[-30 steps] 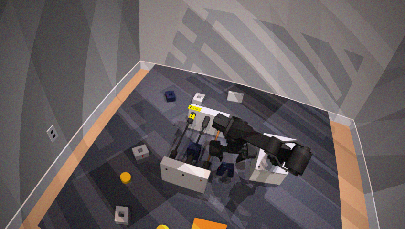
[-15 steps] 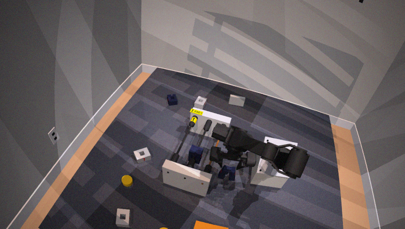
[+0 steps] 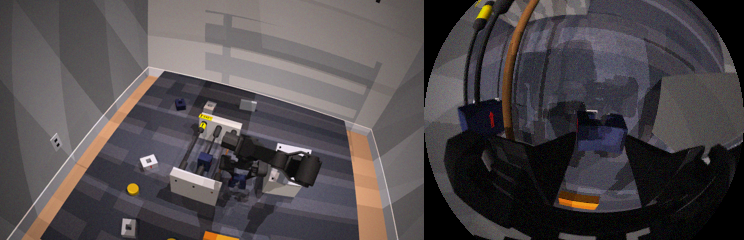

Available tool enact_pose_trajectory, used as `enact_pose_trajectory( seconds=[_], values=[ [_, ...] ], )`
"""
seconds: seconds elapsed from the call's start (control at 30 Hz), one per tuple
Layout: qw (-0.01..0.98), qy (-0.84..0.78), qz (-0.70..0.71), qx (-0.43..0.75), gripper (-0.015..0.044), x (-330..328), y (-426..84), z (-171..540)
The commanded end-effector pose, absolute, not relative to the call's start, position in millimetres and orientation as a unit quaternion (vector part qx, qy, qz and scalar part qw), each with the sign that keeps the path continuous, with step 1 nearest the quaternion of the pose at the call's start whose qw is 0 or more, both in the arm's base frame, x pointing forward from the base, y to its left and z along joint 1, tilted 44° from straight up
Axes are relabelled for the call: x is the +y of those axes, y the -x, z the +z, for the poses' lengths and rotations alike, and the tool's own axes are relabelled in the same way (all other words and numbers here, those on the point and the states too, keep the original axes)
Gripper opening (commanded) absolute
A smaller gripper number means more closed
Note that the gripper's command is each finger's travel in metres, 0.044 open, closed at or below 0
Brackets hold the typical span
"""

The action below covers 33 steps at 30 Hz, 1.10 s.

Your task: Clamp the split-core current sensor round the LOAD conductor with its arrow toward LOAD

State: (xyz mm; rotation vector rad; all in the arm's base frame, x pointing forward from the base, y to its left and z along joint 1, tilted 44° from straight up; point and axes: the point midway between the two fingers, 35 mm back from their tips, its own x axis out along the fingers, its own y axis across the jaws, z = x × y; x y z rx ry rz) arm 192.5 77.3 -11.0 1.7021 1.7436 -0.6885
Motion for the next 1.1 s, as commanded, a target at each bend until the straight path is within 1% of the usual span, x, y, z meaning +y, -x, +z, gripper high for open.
enact_pose_trajectory(
  seconds=[0.0, 0.27, 0.5, 0.53, 1.07],
  values=[
    [0.302, -0.641, -0.258, 0.657, 0.0253, 77, -193, -11],
    [0.302, -0.641, -0.258, 0.657, 0.02, 77, -193, -11],
    [0.304, -0.64, -0.263, 0.654, 0.0016, 60, -199, 2],
    [0.305, -0.64, -0.264, 0.654, 0.0, 56, -200, 6],
    [0.299, -0.639, -0.268, 0.656, 0.0, -4, -209, 62]
  ],
)
